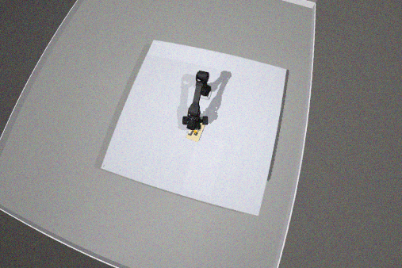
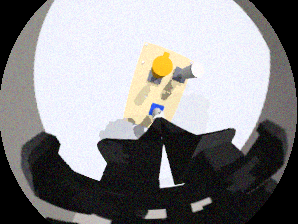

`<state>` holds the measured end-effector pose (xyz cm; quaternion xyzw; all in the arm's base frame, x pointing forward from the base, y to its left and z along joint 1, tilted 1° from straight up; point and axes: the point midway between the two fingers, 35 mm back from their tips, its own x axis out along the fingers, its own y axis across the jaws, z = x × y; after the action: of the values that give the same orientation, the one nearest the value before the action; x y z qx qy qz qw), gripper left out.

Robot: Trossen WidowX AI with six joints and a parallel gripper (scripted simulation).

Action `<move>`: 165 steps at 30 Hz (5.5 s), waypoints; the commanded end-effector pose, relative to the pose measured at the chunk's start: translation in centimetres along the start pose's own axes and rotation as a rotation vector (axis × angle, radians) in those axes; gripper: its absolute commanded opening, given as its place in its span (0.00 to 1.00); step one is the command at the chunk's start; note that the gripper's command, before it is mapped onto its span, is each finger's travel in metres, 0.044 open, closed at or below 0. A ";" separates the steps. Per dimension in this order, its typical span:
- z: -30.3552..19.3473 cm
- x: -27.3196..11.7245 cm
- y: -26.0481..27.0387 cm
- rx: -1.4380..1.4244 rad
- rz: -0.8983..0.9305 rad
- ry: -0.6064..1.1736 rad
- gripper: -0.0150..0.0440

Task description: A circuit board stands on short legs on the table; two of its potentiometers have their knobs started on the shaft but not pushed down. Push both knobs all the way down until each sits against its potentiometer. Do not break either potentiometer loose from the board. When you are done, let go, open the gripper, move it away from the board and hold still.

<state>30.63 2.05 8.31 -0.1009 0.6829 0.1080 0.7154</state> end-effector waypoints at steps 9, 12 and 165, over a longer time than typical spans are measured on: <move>0.2 1.4 -0.1 0.004 0.000 0.015 0.25; 0.2 1.4 -0.1 0.004 0.000 0.015 0.25; 6.6 -2.9 -0.1 1.530 -0.007 0.008 0.25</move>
<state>36.83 3.86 11.51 0.4200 0.5712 -0.3953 0.5840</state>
